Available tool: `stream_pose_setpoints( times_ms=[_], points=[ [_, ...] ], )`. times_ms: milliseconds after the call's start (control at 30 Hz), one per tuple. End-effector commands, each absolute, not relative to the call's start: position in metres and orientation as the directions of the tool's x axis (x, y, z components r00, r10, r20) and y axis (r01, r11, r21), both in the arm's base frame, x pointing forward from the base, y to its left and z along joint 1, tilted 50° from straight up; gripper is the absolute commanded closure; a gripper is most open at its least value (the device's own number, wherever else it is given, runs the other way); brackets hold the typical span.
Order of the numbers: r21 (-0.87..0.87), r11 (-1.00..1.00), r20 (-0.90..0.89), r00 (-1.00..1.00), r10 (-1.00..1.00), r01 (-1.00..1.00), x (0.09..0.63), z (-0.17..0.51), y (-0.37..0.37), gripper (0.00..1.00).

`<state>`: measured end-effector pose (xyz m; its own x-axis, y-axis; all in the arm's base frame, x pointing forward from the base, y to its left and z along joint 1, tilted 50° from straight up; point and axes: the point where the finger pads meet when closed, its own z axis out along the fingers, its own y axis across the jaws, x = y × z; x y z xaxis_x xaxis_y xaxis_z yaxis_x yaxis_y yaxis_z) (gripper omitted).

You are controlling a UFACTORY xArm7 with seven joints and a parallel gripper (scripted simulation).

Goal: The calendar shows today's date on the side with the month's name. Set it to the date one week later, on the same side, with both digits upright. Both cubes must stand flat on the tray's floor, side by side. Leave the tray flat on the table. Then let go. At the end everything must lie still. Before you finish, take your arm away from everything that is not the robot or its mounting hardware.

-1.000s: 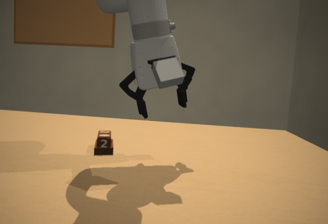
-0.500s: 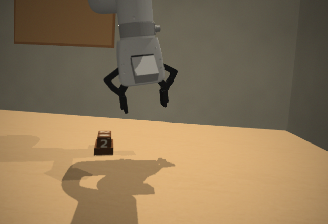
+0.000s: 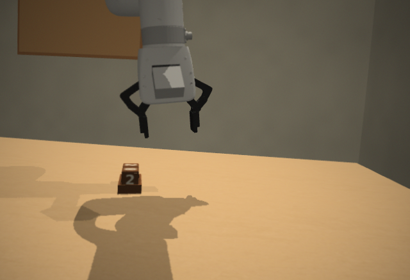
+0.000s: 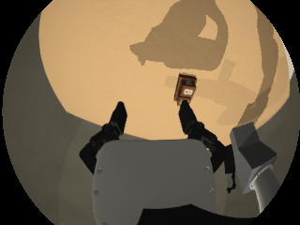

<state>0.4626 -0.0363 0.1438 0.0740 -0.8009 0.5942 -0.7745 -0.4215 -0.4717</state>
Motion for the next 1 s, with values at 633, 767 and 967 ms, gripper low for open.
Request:
stream_pose_setpoints(
  times_ms=[633, 767, 967],
  points=[
    [-0.433, -0.36, 0.619, 0.017, -0.785, -0.826, 0.42, 0.119, -0.025, 0.0],
    [-0.433, -0.36, 0.619, 0.017, -0.785, -0.826, 0.42, 0.119, -0.025, 0.0],
    [-0.433, -0.36, 0.619, 0.017, -0.785, -0.826, 0.42, 0.119, -0.025, 0.0]
  ],
)
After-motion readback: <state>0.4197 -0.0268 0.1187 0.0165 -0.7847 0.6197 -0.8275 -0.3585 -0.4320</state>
